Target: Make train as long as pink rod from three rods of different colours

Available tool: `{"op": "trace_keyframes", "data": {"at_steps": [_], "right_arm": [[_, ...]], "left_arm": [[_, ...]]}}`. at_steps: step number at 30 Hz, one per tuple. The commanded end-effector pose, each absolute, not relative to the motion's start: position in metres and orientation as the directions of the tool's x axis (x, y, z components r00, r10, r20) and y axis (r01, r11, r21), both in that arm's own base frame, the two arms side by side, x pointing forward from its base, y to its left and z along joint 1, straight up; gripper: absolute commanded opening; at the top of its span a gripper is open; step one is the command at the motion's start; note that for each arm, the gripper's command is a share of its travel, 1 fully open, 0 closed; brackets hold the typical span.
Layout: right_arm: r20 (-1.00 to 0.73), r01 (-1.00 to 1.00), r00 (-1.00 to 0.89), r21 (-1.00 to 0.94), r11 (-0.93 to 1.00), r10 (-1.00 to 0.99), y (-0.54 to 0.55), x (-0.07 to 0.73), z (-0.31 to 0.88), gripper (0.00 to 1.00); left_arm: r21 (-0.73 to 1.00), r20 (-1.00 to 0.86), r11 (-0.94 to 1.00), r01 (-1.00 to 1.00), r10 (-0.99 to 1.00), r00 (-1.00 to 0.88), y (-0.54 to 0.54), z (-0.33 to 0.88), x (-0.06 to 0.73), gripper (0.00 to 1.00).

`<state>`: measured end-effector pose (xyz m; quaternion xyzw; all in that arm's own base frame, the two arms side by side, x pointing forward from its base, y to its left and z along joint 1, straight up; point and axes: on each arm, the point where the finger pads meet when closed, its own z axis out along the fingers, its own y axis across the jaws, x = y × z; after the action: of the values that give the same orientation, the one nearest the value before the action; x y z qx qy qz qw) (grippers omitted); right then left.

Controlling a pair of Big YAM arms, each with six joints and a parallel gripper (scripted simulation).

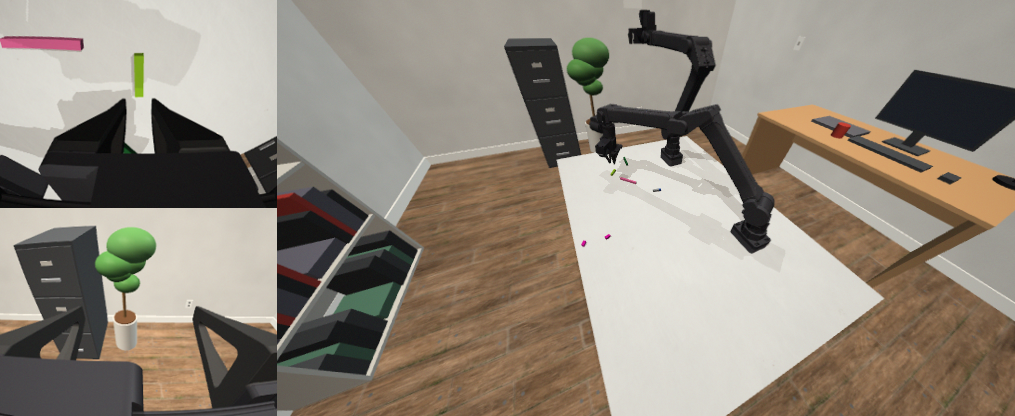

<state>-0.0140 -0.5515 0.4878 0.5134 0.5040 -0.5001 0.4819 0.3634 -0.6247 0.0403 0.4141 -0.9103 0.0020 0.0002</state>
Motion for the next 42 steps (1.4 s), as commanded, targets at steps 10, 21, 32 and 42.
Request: {"op": "trace_keyframes", "data": {"at_steps": [10, 21, 32, 42], "right_arm": [[-1.000, 1.000, 0.000, 0.000, -0.031, 0.000, -0.545, -0.017, 0.501, 1.00], [-1.000, 1.000, 0.000, 0.000, -0.031, 0.000, -0.545, -0.017, 0.501, 1.00], [-1.000, 1.000, 0.000, 0.000, -0.031, 0.000, -0.545, -0.017, 0.501, 1.00], [-1.000, 1.000, 0.000, 0.000, -0.031, 0.000, -0.545, -0.017, 0.501, 1.00]], "left_arm": [[-0.049, 0.016, 0.644, -0.764, -0.764, -0.645, -0.640, 0.036, 0.374, 0.23], [0.003, -0.002, 0.645, -0.764, -0.764, -0.645, -0.625, -0.003, 0.365, 0.23], [-0.001, -0.001, 0.645, -0.764, -0.764, -0.645, -0.627, -0.007, 0.366, 0.23], [-0.010, 0.003, 0.645, -0.764, -0.764, -0.645, -0.629, -0.003, 0.367, 0.23]]}}
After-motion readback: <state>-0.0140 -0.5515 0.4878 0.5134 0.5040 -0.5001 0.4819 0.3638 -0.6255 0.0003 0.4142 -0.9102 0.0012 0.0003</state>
